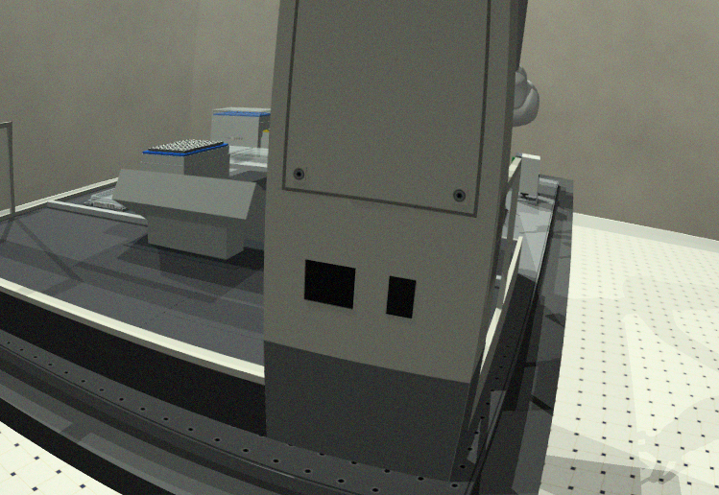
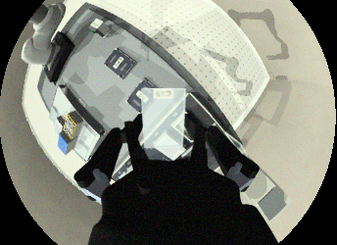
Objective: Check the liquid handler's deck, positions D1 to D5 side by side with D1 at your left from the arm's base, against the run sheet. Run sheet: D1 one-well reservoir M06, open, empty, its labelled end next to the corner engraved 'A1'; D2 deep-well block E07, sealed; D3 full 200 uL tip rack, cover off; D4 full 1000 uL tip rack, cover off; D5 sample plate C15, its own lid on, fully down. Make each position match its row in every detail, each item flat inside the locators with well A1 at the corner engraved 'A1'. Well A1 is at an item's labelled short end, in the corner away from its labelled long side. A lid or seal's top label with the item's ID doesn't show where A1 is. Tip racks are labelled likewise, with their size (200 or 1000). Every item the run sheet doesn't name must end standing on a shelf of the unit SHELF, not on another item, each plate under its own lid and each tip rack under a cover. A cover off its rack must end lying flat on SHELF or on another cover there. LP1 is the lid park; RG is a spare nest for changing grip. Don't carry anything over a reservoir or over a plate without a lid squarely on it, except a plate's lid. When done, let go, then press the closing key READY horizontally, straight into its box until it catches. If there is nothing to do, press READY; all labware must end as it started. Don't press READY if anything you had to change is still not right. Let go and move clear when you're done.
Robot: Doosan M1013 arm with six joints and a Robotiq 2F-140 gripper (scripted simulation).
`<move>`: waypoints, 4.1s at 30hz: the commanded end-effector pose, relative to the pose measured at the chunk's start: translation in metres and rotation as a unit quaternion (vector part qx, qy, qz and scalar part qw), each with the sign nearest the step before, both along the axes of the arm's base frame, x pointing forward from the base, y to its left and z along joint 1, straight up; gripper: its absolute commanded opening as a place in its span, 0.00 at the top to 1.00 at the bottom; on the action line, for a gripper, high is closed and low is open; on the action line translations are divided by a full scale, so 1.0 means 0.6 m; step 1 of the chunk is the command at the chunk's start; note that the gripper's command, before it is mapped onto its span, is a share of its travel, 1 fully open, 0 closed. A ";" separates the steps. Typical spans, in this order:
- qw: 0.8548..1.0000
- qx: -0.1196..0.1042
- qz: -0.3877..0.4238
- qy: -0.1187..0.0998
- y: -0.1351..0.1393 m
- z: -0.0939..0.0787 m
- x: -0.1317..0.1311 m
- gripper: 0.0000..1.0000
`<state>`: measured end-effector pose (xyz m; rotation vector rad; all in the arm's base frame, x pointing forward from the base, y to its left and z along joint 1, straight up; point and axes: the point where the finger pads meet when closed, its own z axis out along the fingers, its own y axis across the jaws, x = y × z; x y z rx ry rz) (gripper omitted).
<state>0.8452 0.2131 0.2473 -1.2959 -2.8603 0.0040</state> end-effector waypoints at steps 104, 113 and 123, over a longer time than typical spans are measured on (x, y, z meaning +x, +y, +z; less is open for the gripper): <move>0.593 -0.001 -0.805 -0.002 0.000 0.002 0.000 0.90; 0.535 -0.001 -0.845 -0.002 0.000 0.002 0.000 0.90; 0.448 -0.001 -0.894 -0.002 0.000 0.002 0.000 0.90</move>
